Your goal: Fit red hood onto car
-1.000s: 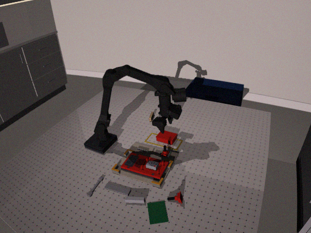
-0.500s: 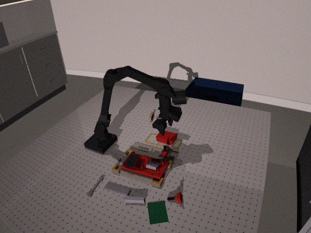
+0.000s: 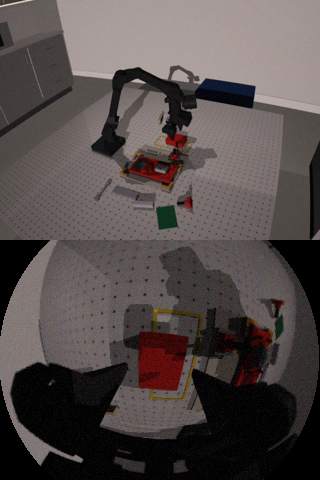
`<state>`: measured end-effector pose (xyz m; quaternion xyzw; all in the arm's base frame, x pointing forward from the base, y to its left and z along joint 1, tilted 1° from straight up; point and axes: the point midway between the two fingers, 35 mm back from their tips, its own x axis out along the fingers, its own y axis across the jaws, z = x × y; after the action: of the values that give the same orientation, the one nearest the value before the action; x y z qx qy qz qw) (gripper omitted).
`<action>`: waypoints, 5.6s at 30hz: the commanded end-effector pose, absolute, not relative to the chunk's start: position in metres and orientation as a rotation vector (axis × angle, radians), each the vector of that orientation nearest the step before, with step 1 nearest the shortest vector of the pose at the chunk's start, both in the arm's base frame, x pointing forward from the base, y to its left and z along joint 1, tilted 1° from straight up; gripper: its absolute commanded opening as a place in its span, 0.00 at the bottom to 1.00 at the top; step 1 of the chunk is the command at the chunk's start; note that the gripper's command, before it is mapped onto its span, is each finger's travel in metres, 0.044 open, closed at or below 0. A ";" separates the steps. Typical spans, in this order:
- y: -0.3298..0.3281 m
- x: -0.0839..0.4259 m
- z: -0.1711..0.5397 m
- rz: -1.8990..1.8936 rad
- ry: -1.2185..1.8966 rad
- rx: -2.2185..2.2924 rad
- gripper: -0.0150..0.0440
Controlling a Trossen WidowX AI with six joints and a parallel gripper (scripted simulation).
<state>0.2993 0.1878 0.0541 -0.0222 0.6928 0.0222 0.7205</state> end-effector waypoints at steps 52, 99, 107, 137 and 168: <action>0.187 0.297 0.022 0.044 1.542 -0.046 1.00; 0.187 0.297 0.106 0.046 1.535 -0.049 0.25; 0.187 0.296 0.120 0.046 1.535 -0.049 0.25; 0.056 0.348 0.120 0.057 1.529 -0.095 0.25; -0.042 0.354 0.092 0.094 1.529 -0.136 0.25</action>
<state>0.3555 -0.0416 0.1080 -0.0613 0.6864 0.0379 0.7236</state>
